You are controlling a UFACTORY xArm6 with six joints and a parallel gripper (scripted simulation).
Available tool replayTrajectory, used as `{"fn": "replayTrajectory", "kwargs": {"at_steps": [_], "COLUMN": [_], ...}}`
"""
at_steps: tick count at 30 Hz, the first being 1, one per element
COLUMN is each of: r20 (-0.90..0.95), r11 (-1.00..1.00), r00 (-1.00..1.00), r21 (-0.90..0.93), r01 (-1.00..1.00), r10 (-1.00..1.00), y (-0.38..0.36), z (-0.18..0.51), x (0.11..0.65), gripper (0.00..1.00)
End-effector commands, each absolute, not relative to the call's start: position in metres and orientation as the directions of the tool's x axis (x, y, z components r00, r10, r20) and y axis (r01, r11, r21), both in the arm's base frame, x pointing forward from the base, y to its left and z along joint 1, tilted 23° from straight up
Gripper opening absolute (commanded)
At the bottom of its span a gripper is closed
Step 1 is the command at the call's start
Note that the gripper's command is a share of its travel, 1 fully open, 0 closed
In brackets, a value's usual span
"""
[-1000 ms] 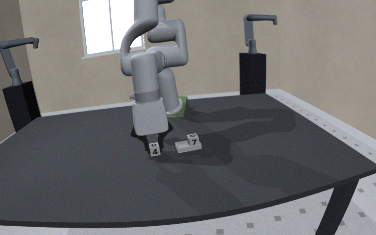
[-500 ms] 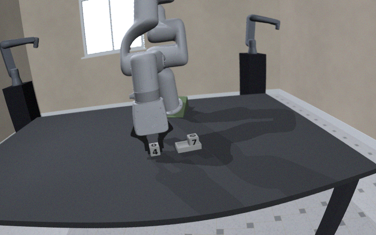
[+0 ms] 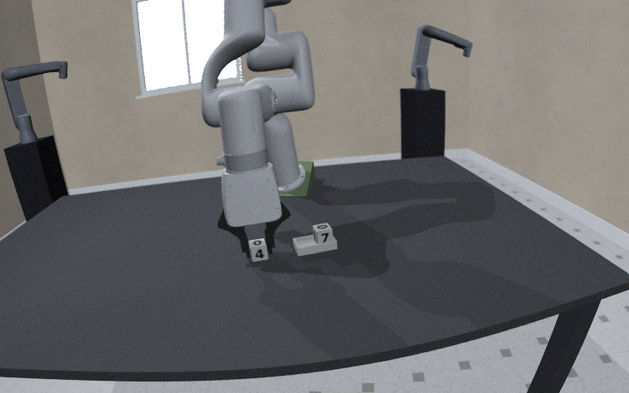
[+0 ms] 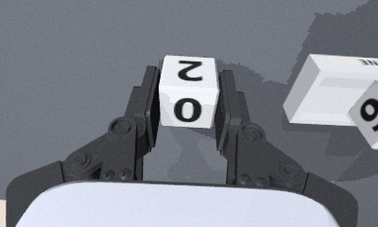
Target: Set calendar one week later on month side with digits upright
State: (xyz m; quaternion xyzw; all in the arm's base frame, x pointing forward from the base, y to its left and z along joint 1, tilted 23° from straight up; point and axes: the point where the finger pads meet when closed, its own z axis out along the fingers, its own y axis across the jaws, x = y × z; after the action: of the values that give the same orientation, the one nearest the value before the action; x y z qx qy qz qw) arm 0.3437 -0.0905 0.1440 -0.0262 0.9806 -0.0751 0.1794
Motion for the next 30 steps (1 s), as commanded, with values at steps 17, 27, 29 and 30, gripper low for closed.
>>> {"fn": "replayTrajectory", "kwargs": {"at_steps": [17, 27, 29, 30], "r20": [-0.351, -0.351, -0.351, -0.351], "r11": [0.987, 0.987, 0.987, 0.987], "r00": [-0.933, -0.933, -0.933, -0.933], "r21": [-0.157, -0.157, -0.157, -0.157], "r01": [-0.024, -0.024, -0.024, -0.024], "r10": [-0.079, -0.079, -0.079, -0.079], "y": [-0.091, -0.087, -0.086, -0.086], "z": [0.145, 0.17, 0.175, 0.175], "x": [0.344, 0.335, 0.333, 0.333], "gripper": [0.49, 0.49, 0.49, 0.49]}}
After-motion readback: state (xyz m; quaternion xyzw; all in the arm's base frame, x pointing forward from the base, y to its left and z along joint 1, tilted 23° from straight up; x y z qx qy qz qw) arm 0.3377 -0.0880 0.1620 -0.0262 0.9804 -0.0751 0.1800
